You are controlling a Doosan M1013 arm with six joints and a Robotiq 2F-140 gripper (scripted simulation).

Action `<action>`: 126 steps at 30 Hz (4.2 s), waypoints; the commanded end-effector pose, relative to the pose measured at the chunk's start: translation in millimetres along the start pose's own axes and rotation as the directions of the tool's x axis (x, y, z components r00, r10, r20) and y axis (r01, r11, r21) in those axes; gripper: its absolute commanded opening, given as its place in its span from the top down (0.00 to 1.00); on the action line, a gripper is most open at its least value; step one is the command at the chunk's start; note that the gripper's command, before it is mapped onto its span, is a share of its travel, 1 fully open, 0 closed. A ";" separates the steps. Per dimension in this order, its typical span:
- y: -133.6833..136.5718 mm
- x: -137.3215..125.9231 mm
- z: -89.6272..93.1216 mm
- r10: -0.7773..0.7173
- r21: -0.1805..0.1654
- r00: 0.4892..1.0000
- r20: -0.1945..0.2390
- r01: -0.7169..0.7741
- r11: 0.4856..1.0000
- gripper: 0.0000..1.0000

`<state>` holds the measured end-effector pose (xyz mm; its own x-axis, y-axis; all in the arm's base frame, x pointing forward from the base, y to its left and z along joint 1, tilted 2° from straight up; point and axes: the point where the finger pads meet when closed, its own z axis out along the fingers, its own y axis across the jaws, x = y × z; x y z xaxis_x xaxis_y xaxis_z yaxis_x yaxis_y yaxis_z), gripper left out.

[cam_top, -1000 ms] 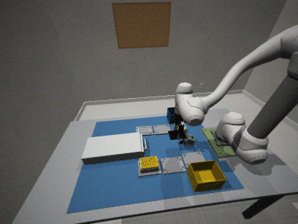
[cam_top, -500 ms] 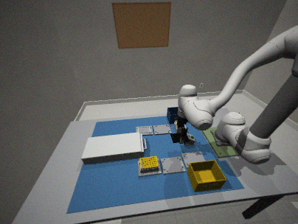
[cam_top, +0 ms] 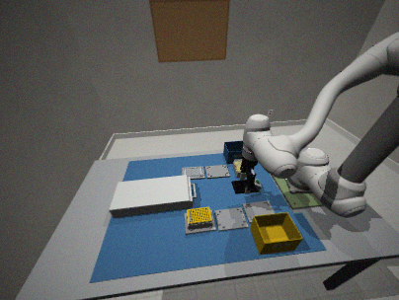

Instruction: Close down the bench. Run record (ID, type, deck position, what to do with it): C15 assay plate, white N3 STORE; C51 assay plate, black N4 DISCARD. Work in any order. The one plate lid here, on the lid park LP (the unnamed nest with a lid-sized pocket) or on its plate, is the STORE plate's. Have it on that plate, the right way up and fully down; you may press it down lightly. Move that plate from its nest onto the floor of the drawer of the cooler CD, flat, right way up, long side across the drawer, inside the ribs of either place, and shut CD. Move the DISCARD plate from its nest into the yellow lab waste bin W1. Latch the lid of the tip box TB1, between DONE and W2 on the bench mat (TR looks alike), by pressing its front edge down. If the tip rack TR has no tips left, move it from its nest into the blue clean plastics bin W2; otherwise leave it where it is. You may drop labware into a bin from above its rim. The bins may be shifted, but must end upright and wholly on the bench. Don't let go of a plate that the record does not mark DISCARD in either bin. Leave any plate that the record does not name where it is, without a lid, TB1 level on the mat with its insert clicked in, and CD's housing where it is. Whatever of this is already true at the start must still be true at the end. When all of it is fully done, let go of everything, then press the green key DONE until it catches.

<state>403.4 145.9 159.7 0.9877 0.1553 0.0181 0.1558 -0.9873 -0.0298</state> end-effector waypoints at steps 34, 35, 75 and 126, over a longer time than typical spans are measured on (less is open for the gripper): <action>-81.1 -28.8 0.0 0.000 0.000 1.000 0.000 0.000 1.000 1.00; -83.6 -29.7 0.0 0.000 0.000 1.000 0.000 0.000 1.000 1.00; -174.1 -61.8 0.0 0.000 0.000 1.000 0.000 0.000 1.000 1.00; -233.5 -83.0 0.0 0.000 0.000 1.000 0.000 0.000 1.000 0.34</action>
<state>285.1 363.6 165.2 0.9877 0.1550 0.0182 0.1555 -0.9874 -0.0296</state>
